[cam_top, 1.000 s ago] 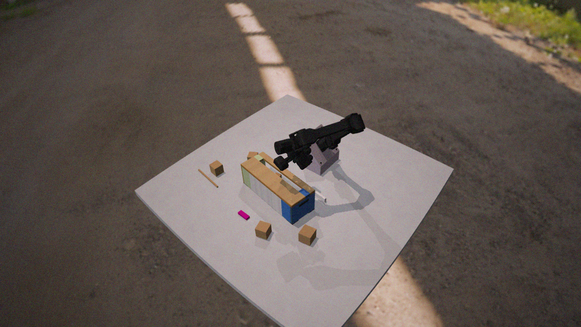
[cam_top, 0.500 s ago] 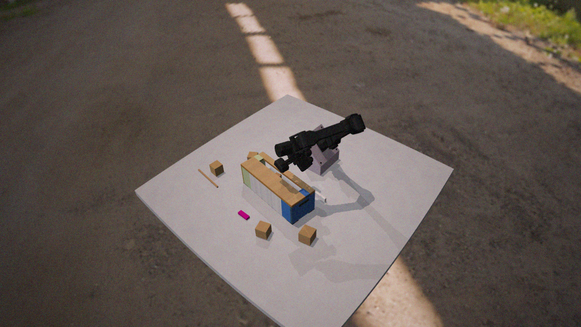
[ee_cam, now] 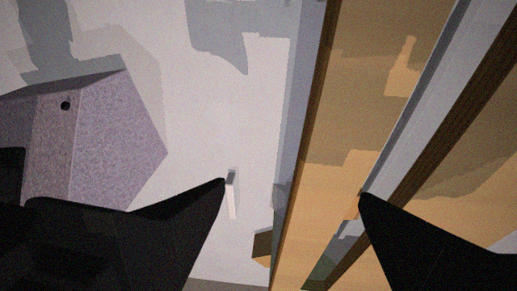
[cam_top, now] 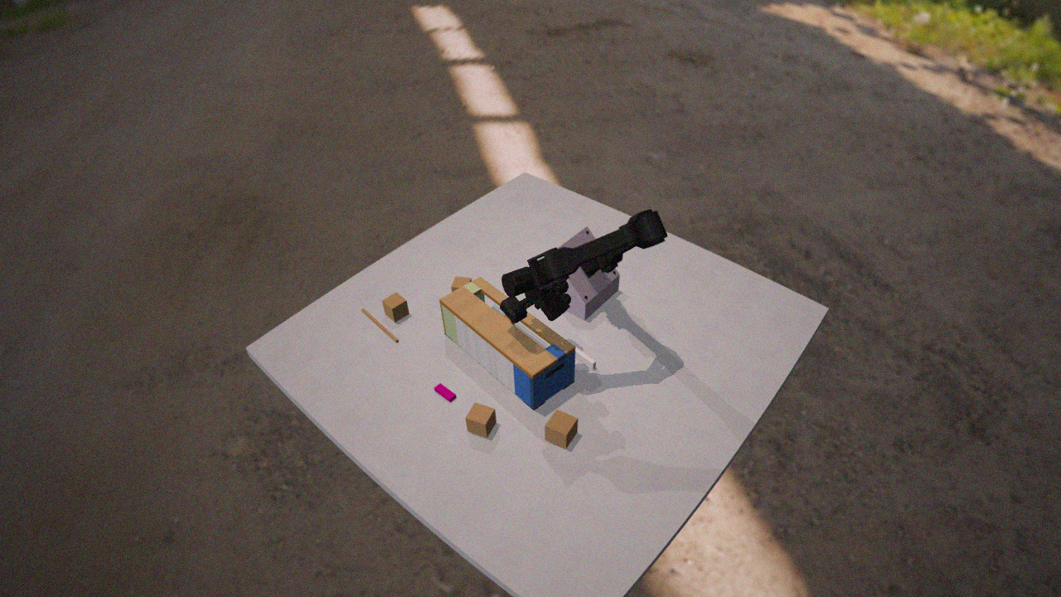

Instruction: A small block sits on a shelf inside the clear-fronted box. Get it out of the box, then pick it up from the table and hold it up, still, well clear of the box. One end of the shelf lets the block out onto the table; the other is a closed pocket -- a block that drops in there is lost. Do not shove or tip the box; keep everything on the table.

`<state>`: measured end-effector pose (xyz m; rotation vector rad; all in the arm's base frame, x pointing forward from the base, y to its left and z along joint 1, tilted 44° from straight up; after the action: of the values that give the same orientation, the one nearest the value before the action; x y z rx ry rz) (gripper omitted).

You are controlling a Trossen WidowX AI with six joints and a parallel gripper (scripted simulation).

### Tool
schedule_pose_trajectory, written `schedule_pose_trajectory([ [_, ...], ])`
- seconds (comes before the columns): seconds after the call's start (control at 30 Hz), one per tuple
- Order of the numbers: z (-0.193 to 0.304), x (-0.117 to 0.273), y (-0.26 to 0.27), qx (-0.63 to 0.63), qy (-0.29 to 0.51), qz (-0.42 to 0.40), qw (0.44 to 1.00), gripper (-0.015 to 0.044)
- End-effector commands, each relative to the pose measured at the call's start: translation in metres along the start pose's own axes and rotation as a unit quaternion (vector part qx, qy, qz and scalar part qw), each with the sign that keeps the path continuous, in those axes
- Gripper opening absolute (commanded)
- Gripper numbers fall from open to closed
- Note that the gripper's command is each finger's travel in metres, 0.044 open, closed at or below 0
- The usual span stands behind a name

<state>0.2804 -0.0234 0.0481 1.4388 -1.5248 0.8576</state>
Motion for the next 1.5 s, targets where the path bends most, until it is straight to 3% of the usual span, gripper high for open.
schedule_pose_trajectory([
  [0.0, -0.002, -0.008, 0.001, -0.003, -0.003, -0.003, 1.000, 0.0400],
  [0.77, -0.010, -0.033, 0.001, 0.000, -0.002, 0.000, 1.000, 0.0400],
  [1.47, 0.038, -0.051, 0.003, 0.000, 0.000, -0.001, 1.000, 0.0400],
])
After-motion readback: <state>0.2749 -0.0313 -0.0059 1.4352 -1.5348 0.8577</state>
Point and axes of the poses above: the point midway between the two fingers, 35 mm back from their tips, its own x axis back along the fingers, its own y axis across the jaws, z = x × y, the point moved 1 cm from there along x, back along the fingers, and after that the axes turned 1 degree about x, right-handed, at the moved point
